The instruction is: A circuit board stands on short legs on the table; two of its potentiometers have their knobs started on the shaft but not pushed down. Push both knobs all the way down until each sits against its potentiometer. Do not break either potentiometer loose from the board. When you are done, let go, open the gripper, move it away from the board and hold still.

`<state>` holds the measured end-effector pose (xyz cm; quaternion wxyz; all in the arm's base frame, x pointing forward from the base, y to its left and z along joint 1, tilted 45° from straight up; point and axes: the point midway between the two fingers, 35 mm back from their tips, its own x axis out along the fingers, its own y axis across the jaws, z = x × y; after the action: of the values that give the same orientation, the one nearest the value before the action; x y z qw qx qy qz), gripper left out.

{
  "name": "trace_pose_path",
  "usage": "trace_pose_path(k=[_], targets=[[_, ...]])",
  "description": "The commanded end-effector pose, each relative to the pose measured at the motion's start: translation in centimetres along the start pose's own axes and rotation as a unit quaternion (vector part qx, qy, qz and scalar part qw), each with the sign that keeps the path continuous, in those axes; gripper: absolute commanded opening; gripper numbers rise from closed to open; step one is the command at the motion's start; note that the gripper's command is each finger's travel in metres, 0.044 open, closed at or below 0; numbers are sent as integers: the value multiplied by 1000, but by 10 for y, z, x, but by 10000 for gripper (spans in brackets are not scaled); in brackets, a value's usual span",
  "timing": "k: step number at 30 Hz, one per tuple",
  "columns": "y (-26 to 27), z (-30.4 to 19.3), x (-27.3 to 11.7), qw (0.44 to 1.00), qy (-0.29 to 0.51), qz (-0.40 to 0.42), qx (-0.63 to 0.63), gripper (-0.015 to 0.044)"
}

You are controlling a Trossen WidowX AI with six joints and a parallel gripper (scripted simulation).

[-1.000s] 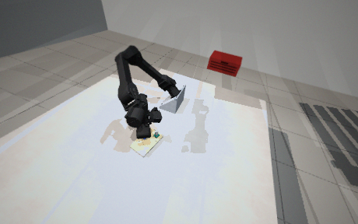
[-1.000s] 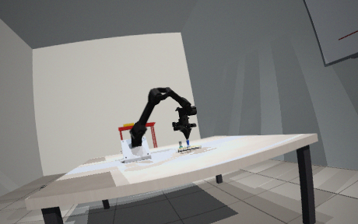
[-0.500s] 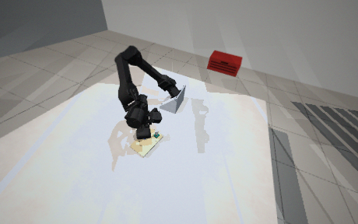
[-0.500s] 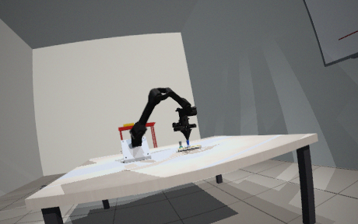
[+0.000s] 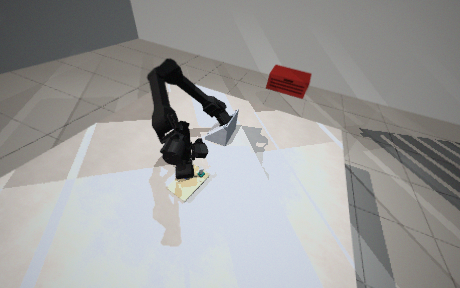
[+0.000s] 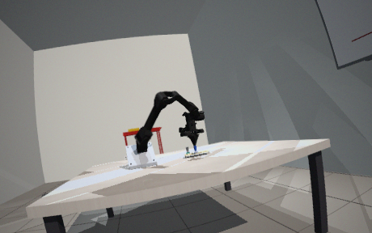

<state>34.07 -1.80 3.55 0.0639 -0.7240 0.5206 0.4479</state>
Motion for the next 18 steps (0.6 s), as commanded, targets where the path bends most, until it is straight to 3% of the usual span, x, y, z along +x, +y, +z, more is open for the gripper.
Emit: trace_pose_path(k=[1,18], targets=[[1,0,0,1000,1,2,-1,0],[1,0,4,1000,2,2,-1,0]])
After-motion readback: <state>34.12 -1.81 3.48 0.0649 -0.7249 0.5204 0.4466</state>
